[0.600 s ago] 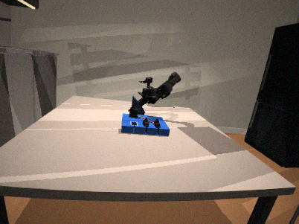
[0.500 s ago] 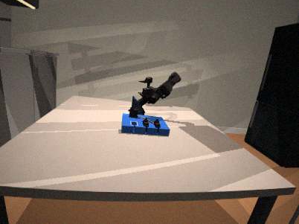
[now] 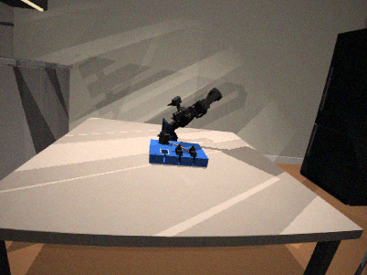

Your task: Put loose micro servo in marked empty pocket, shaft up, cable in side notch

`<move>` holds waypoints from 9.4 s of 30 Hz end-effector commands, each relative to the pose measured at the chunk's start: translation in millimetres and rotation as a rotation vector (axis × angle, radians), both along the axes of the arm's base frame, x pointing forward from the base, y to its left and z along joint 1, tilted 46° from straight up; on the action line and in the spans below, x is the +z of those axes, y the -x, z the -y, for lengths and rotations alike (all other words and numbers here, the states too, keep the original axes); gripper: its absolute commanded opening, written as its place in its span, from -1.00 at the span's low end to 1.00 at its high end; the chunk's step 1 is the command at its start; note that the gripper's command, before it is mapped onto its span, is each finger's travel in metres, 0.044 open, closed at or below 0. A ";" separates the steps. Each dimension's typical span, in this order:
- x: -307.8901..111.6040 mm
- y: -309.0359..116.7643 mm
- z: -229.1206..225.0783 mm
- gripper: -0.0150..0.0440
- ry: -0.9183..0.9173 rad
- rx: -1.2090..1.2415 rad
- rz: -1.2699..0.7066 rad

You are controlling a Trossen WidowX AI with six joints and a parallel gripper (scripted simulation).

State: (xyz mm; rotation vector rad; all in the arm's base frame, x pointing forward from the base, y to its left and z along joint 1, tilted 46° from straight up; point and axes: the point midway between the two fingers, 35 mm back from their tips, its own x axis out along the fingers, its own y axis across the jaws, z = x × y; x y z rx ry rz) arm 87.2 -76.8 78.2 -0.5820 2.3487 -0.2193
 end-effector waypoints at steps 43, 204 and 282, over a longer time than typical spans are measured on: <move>-50.8 -64.3 -39.5 1.00 -1.386 0.414 0.131; -82.7 -159.8 -34.2 -0.49 -1.247 -0.375 0.584; -111.0 -258.3 -82.2 -0.49 -1.239 -0.397 0.586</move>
